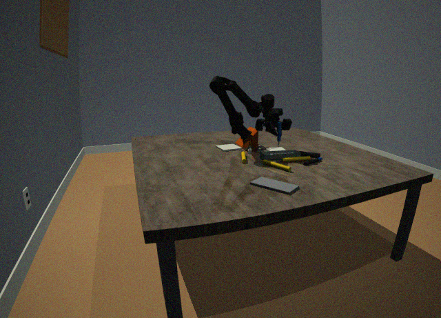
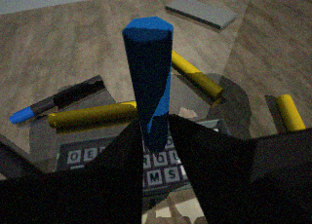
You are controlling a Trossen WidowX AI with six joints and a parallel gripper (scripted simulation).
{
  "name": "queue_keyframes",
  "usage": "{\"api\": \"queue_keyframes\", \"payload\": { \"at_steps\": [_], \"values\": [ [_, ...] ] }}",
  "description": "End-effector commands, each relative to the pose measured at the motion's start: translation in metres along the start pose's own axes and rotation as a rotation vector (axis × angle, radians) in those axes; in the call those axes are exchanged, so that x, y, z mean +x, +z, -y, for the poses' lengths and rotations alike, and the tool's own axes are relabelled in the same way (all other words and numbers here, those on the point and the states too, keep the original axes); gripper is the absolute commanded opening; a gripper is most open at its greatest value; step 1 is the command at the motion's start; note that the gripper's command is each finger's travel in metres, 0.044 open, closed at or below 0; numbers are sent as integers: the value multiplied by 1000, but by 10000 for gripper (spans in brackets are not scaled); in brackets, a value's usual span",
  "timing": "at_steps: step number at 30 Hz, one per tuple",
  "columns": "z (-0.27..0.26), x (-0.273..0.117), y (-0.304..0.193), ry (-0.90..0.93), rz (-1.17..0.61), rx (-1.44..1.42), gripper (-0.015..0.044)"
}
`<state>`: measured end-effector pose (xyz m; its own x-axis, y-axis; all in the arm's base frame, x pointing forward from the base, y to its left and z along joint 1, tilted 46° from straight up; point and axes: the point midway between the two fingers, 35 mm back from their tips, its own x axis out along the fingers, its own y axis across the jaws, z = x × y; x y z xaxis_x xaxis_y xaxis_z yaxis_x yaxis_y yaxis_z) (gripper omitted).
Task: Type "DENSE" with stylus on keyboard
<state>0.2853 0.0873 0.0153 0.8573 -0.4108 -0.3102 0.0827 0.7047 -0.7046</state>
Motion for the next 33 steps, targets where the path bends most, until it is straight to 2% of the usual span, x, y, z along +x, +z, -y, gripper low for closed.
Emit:
{"api": "queue_keyframes", "payload": {
  "at_steps": [1, 24, 27, 33],
  "values": [
    [10, -7, -5, -5, 0, 1, 0],
    [11, 2, -22, -6, 0, 1, 0],
    [12, 2, -24, -6, 0, 1, 79],
    [12, 3, -24, -6, 0, 1, 81]
  ]
}}
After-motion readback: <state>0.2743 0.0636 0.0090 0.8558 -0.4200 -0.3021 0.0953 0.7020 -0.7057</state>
